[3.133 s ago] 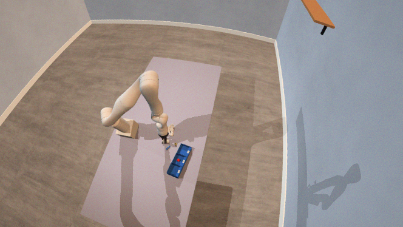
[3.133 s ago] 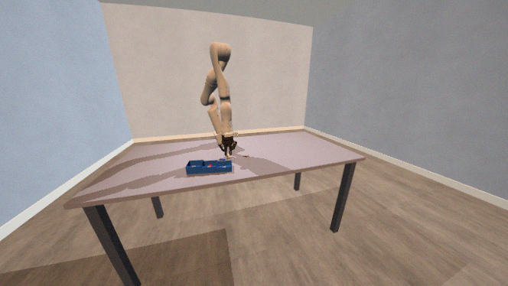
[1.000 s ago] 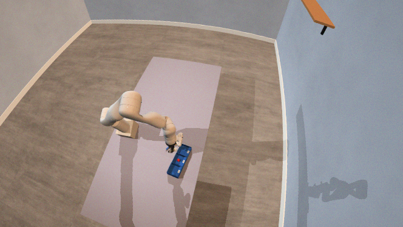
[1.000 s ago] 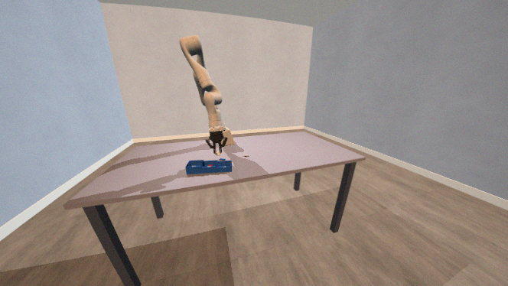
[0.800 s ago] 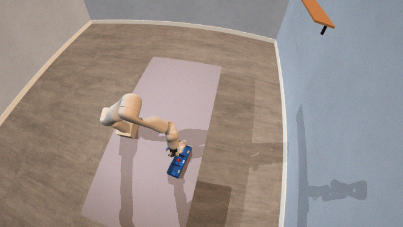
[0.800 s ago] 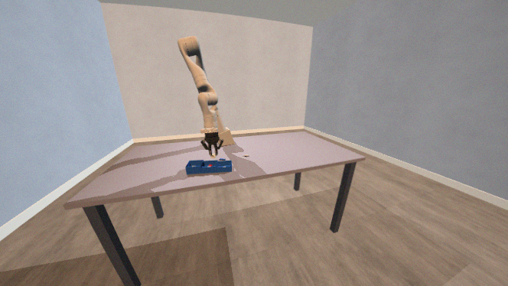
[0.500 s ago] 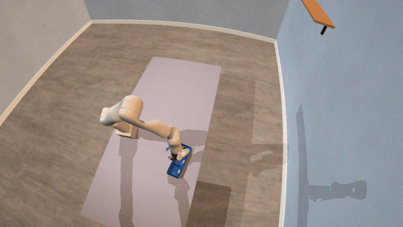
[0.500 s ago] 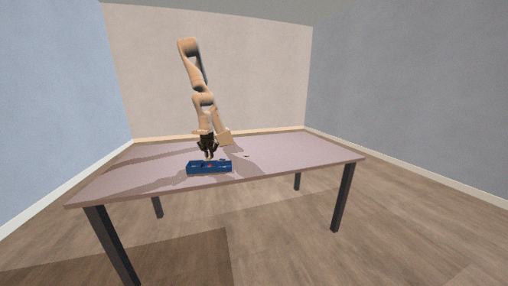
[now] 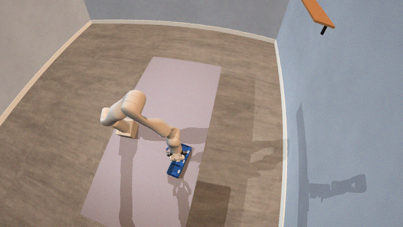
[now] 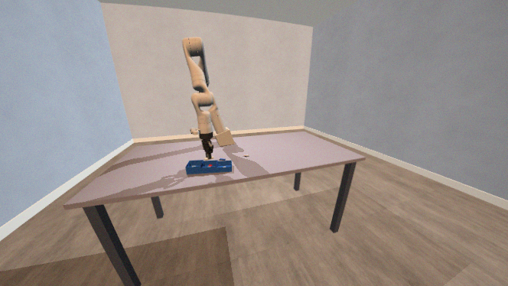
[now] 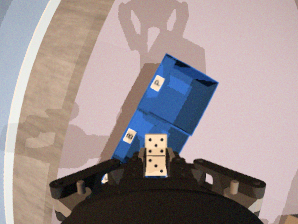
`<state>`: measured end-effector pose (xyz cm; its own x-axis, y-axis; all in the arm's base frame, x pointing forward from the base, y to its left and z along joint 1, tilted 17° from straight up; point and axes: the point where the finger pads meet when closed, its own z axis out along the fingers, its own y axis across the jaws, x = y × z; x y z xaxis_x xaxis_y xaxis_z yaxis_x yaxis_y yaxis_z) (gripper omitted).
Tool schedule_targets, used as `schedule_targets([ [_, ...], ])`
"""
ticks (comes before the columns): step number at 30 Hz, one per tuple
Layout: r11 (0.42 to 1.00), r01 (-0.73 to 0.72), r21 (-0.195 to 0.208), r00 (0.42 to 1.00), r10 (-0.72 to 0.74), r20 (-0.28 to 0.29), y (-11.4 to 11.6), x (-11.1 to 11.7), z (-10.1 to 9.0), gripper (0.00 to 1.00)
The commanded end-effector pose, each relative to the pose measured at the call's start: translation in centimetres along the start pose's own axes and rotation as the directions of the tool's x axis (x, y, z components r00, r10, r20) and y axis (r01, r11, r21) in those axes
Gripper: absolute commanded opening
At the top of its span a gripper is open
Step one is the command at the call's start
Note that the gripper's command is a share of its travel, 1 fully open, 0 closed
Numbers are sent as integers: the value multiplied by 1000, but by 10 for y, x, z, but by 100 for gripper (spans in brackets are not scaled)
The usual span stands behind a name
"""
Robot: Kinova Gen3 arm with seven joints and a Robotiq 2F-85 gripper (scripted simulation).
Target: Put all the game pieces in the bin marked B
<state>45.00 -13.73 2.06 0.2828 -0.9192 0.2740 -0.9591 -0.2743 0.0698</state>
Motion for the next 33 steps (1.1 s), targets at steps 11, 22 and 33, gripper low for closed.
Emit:
schedule_targets([
  [11, 879, -478, 4, 879, 478, -5, -3, -5, -1, 21],
  [22, 878, -478, 4, 878, 478, -5, -3, -5, -1, 21],
  [33, 879, -478, 4, 879, 478, -5, -3, -4, 7, 21],
])
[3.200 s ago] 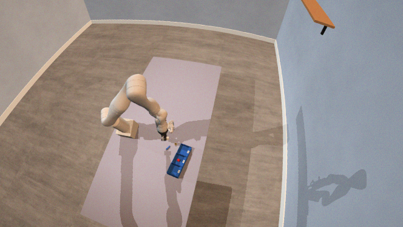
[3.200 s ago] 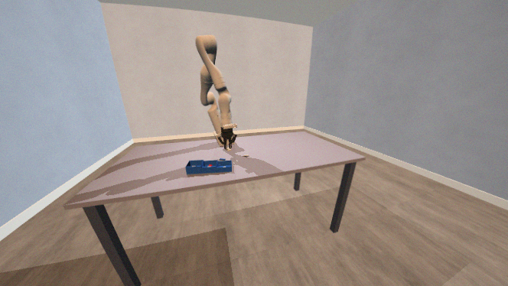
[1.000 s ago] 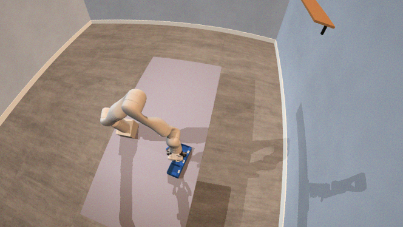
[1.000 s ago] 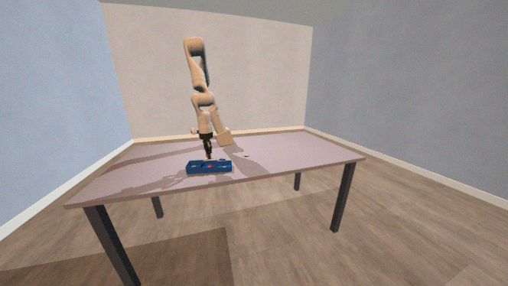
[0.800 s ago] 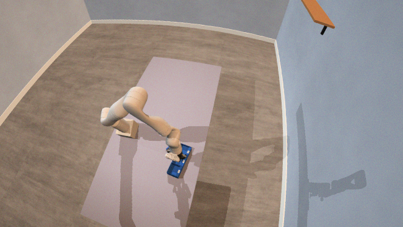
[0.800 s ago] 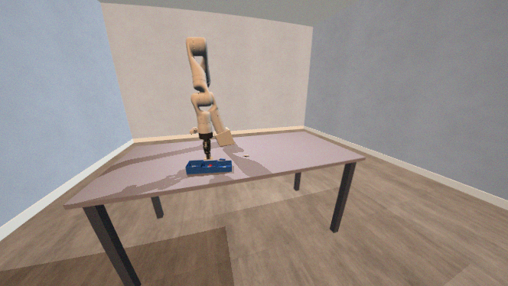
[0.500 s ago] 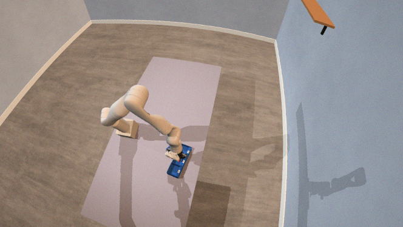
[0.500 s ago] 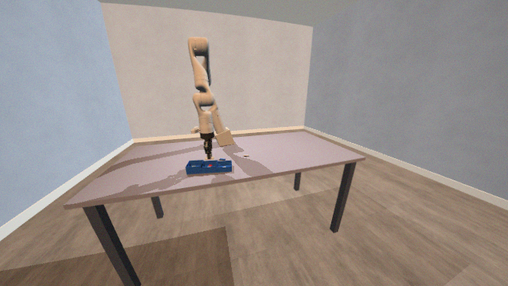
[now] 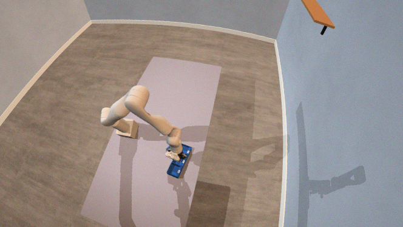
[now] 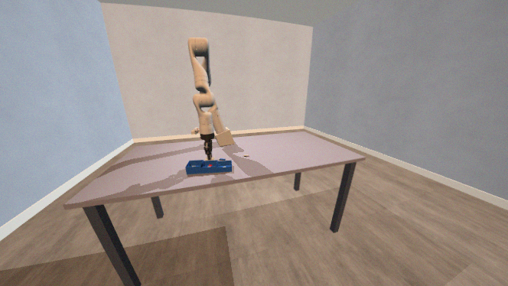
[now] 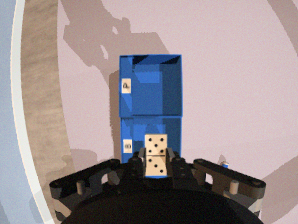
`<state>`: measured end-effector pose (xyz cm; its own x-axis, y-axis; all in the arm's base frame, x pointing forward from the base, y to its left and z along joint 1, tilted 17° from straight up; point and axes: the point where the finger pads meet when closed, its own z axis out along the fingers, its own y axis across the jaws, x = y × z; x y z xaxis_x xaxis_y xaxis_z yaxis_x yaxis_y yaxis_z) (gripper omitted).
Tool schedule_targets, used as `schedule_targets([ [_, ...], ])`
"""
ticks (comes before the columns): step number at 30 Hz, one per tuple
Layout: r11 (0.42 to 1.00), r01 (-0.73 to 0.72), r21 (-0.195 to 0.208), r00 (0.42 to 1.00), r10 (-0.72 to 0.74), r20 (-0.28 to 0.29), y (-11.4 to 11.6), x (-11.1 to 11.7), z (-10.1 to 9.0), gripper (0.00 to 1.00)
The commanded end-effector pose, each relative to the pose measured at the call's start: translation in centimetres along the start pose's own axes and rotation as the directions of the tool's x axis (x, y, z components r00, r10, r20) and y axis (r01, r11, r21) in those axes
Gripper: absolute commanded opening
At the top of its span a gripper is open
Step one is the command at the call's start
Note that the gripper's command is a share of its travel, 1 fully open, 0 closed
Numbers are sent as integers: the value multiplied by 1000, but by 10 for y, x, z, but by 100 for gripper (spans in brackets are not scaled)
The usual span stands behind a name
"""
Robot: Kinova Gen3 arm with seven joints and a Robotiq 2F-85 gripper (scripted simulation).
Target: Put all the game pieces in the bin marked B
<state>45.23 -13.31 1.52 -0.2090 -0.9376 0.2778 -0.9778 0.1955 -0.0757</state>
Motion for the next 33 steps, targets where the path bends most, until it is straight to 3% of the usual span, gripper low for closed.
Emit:
schedule_targets([
  [1, 1000, -1, -3, 1000, 1, -1, 1, 1, 5, 21],
  [14, 1000, -1, -3, 1000, 1, -1, 1, 1, 30, 21],
  [28, 1000, -1, -3, 1000, 1, -1, 1, 2, 30, 21],
  [29, 1000, -1, -3, 1000, 1, -1, 1, 2, 30, 32],
  [33, 1000, -1, -2, 1000, 1, -1, 1, 2, 30, 32],
])
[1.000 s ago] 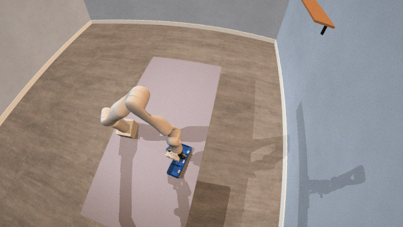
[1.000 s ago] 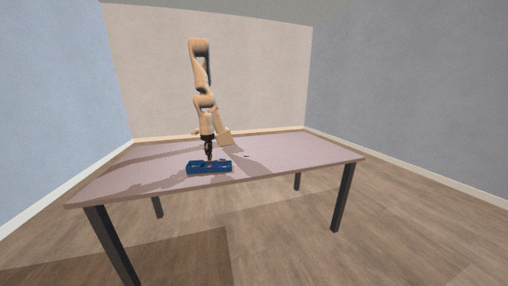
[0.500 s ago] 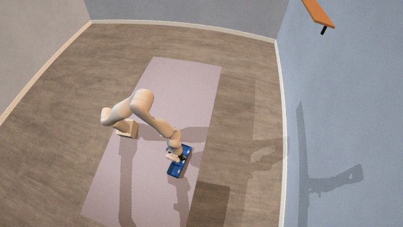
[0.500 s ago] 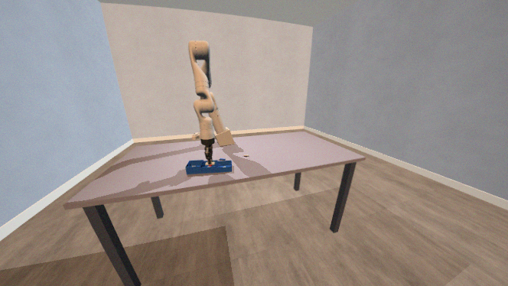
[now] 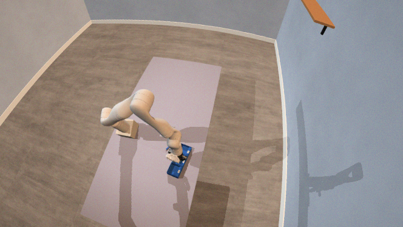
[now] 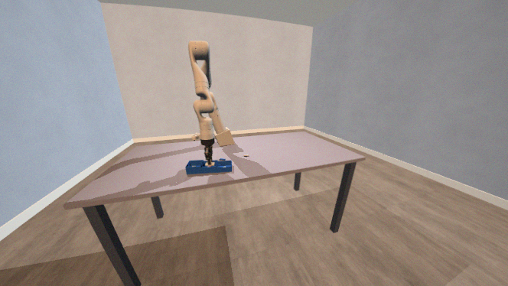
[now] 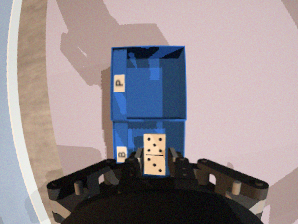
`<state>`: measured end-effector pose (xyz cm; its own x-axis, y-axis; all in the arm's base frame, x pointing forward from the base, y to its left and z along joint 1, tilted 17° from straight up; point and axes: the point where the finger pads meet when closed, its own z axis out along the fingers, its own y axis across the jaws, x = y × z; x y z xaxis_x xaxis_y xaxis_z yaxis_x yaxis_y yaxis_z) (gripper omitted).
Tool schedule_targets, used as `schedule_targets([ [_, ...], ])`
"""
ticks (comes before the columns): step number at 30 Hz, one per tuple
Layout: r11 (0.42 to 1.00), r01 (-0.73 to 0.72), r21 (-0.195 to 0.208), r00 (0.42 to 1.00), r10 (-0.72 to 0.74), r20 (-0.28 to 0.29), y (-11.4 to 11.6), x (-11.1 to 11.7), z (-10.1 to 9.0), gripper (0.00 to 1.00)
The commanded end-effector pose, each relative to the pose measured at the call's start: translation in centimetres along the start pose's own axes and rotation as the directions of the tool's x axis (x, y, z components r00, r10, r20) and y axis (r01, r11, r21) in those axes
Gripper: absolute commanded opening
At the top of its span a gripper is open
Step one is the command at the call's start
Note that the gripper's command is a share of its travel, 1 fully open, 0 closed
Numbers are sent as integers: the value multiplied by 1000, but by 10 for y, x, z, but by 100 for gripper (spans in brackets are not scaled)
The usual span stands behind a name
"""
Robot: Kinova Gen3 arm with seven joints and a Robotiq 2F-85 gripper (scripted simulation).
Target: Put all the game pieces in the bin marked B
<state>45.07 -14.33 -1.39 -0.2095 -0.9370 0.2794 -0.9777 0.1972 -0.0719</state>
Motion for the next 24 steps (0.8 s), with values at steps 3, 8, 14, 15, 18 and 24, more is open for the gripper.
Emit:
schedule_targets([
  [3, 1000, 0, 2, 1000, 0, 0, -1, 0, -1, 32],
  [8, 1000, 0, 2, 1000, 0, 0, -1, 0, -1, 32],
  [14, 1000, 0, 2, 1000, 0, 0, -1, 0, -2, 32],
  [15, 1000, 0, 2, 1000, 0, 0, -1, 0, -3, 32],
  [18, 1000, 0, 2, 1000, 0, 0, -1, 0, -5, 32],
  [24, 1000, 0, 2, 1000, 0, 0, -1, 0, -13, 32],
])
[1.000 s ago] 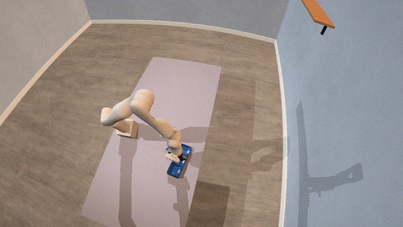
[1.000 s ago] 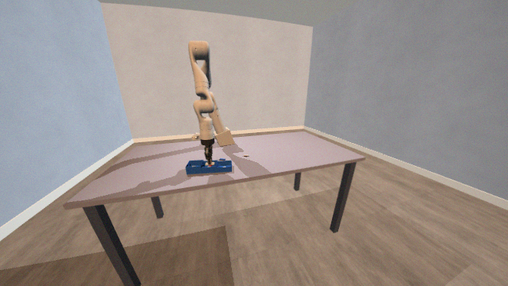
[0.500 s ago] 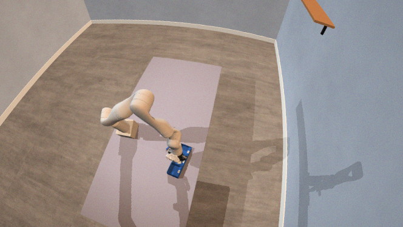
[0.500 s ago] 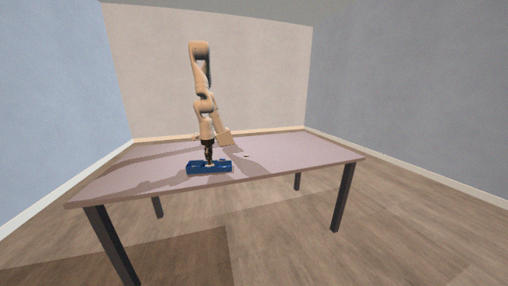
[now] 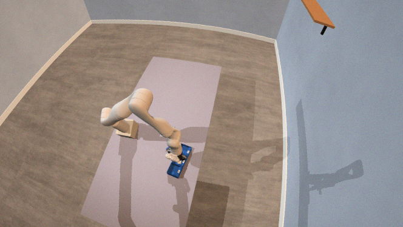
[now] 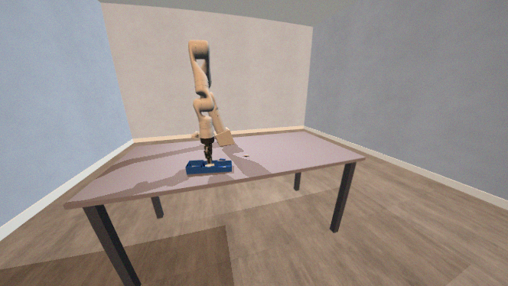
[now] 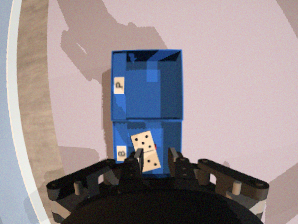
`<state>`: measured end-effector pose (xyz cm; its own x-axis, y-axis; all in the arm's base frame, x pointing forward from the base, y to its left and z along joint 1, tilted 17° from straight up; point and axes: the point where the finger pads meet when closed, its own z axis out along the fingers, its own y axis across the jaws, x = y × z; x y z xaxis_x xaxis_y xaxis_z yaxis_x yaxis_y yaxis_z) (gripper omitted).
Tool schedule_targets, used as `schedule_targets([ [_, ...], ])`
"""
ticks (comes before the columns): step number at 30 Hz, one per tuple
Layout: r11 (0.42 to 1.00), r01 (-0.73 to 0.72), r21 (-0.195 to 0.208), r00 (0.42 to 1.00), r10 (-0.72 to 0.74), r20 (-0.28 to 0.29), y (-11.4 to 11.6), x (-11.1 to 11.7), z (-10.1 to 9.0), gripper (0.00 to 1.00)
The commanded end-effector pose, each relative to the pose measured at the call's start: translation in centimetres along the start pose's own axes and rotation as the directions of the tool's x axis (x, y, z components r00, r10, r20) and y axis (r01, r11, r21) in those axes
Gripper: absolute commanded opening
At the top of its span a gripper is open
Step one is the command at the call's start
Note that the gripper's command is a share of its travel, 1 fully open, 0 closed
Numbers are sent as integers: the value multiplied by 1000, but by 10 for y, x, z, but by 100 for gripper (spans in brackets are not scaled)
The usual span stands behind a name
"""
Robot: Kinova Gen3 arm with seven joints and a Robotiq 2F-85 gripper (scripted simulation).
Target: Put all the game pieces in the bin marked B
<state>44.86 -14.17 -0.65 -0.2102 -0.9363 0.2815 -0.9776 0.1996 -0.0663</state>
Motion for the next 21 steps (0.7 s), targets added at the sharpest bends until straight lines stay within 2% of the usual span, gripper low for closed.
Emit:
schedule_targets([
  [1, 1000, 1, 8, 1000, -1, 3, -2, -1, -6, 32],
  [16, 1000, 1, 8, 1000, -1, 3, -2, -1, -27, 32],
  [21, 1000, 1, 8, 1000, -1, 3, -2, -1, -28, 32],
])
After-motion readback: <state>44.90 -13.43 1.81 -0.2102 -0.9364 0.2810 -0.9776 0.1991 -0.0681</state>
